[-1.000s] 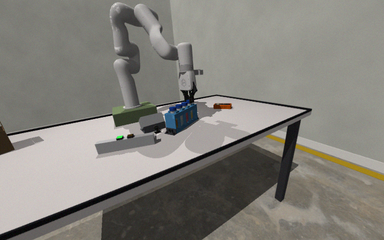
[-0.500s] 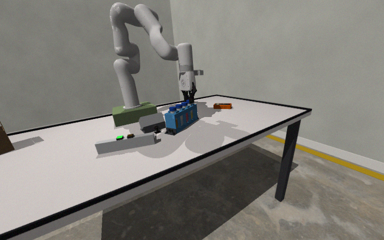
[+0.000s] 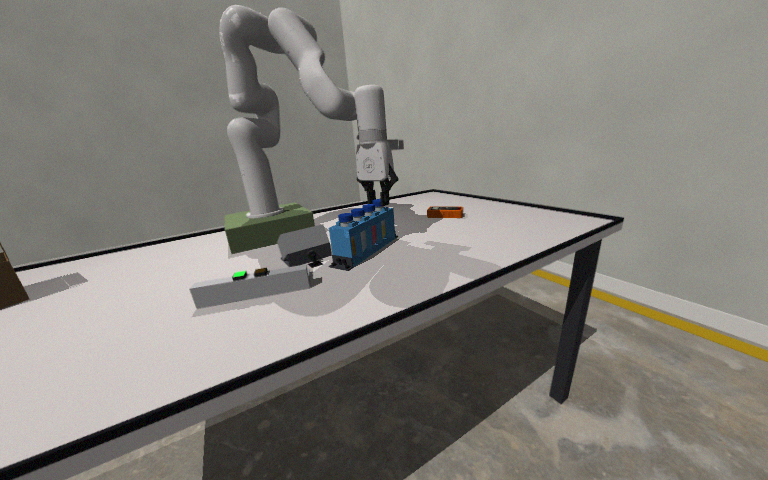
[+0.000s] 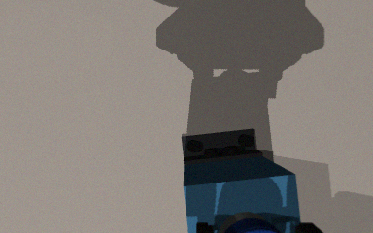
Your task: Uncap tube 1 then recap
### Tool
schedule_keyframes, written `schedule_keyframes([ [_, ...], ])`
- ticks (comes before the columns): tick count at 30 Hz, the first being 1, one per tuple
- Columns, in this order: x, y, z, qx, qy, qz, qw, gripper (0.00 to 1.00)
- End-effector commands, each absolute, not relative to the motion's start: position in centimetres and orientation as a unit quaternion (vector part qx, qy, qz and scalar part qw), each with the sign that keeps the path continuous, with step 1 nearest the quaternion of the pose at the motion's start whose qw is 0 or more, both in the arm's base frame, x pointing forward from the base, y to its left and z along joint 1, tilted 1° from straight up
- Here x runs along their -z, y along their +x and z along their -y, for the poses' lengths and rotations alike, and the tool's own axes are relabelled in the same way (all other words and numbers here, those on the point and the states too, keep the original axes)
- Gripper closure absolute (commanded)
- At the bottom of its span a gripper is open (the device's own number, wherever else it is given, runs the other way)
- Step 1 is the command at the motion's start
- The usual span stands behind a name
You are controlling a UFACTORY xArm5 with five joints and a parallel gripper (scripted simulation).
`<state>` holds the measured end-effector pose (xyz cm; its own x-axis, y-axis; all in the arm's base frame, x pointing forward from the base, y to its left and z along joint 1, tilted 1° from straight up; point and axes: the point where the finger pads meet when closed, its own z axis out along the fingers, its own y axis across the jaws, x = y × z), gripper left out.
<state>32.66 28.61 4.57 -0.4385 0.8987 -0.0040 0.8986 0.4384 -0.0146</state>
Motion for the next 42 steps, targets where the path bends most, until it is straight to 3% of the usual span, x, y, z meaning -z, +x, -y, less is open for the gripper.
schedule_keyframes([
  [1, -4.68, 32.75, -28.69, -0.006, -0.425, 0.905, 0.0, 0.54],
  [8, -4.68, 32.74, -28.68, -0.006, -0.302, 0.953, 0.001, 0.54],
  [16, -4.69, 32.74, -28.68, -0.006, -0.302, 0.953, 0.001, 0.54],
  [17, -4.69, 32.74, -28.68, -0.006, -0.302, 0.953, 0.001, 1.0],
  [31, -4.69, 32.74, -28.68, -0.006, -0.302, 0.953, 0.001, 1.0],
  [42, -4.64, 32.74, -28.68, -0.006, -0.47, 0.882, 0.0, 1.0],
])
